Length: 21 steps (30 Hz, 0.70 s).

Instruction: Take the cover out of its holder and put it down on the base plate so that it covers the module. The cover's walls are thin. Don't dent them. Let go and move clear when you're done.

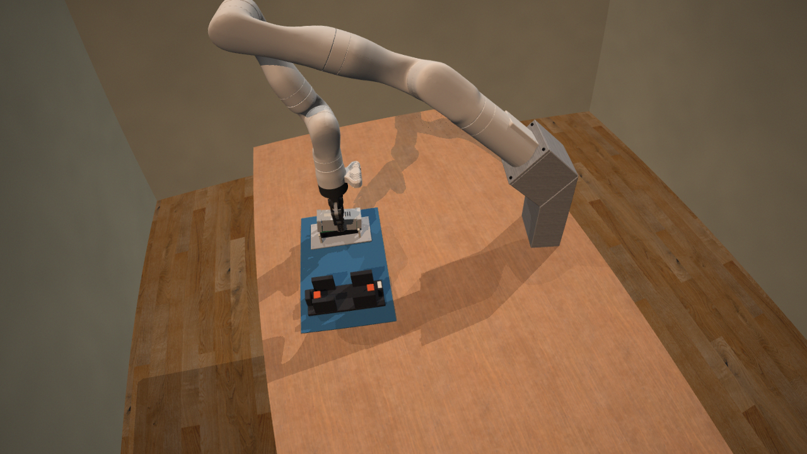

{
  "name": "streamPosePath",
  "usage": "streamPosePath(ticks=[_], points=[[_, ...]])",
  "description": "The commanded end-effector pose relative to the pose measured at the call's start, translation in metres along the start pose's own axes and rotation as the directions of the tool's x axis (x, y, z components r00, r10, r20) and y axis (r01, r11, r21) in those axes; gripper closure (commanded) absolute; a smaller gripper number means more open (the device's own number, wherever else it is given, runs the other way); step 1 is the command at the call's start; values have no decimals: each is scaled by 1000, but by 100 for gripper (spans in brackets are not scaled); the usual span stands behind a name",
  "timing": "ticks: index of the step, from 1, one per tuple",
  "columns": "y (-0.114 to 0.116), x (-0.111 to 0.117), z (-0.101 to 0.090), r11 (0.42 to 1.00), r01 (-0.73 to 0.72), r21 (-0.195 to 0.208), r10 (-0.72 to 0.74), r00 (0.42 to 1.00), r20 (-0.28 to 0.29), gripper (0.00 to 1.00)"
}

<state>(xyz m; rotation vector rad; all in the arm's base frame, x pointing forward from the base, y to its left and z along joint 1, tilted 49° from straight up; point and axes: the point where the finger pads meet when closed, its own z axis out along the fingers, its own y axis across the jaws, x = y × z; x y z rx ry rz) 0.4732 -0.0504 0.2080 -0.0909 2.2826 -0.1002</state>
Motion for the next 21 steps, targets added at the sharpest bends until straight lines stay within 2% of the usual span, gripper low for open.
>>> streamPosePath(ticks=[1,15,21], points=[[0,0,-1,1000,0,0,0,1000,1,100],[0,-1,-2,1000,0,0,0,1000,1,100],[0,-1,4,1000,0,0,0,1000,1,100]])
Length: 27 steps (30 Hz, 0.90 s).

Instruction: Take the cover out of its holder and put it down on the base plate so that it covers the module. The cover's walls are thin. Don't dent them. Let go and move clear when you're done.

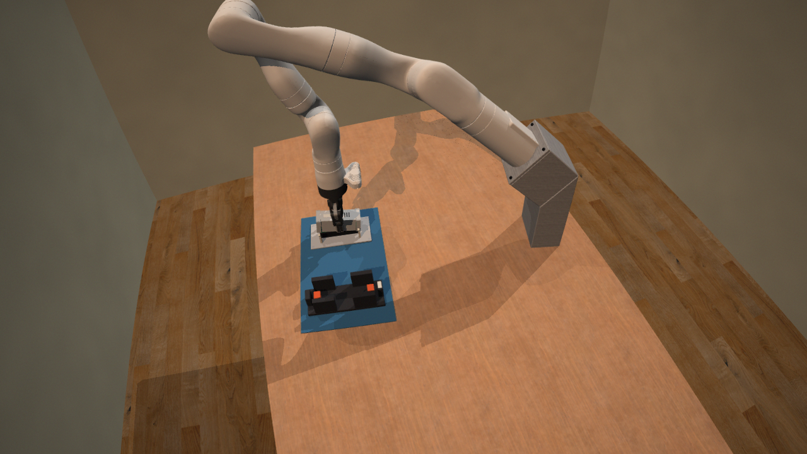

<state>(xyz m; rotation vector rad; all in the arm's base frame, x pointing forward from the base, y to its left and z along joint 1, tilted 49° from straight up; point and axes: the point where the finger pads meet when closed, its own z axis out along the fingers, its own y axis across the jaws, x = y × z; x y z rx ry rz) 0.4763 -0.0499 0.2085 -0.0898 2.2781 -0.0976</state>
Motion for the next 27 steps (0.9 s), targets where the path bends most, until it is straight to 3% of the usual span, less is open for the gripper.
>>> streamPosePath(ticks=[1,27], points=[[0,1,3,1000,1,1,-1,1000,-4,100],[0,1,5,1000,1,1,-1,1000,-4,100]])
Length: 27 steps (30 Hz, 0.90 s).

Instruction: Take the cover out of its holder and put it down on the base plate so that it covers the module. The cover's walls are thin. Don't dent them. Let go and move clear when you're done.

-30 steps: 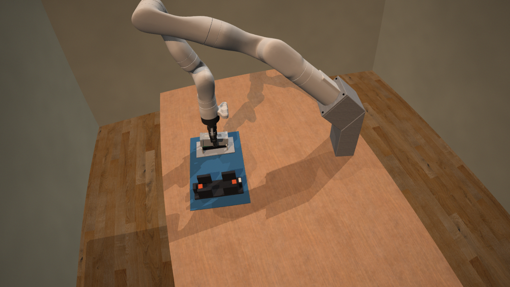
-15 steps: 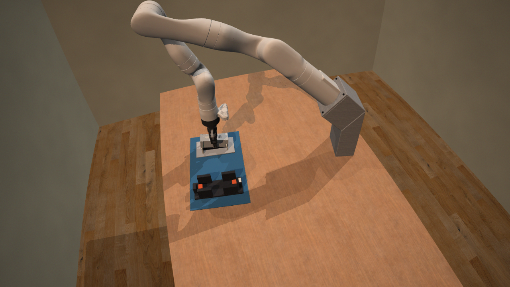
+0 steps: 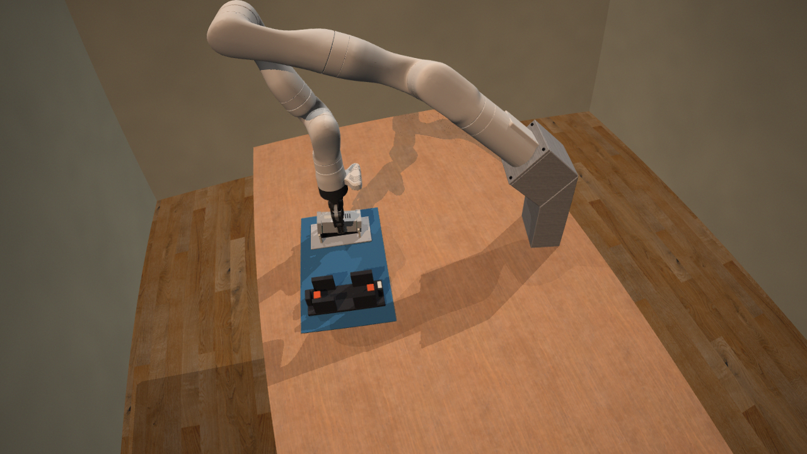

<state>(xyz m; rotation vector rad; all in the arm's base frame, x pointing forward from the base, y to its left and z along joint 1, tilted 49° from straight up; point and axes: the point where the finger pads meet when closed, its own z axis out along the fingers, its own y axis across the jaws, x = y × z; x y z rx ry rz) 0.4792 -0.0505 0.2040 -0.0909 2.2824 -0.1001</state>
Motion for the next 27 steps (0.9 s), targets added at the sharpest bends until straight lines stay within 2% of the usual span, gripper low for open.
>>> streamPosePath(ticks=[1,18,27], points=[[0,0,0,1000,0,0,0,1000,1,100],[0,0,-1,1000,0,0,0,1000,1,100],[0,0,8,1000,0,0,0,1000,1,100]])
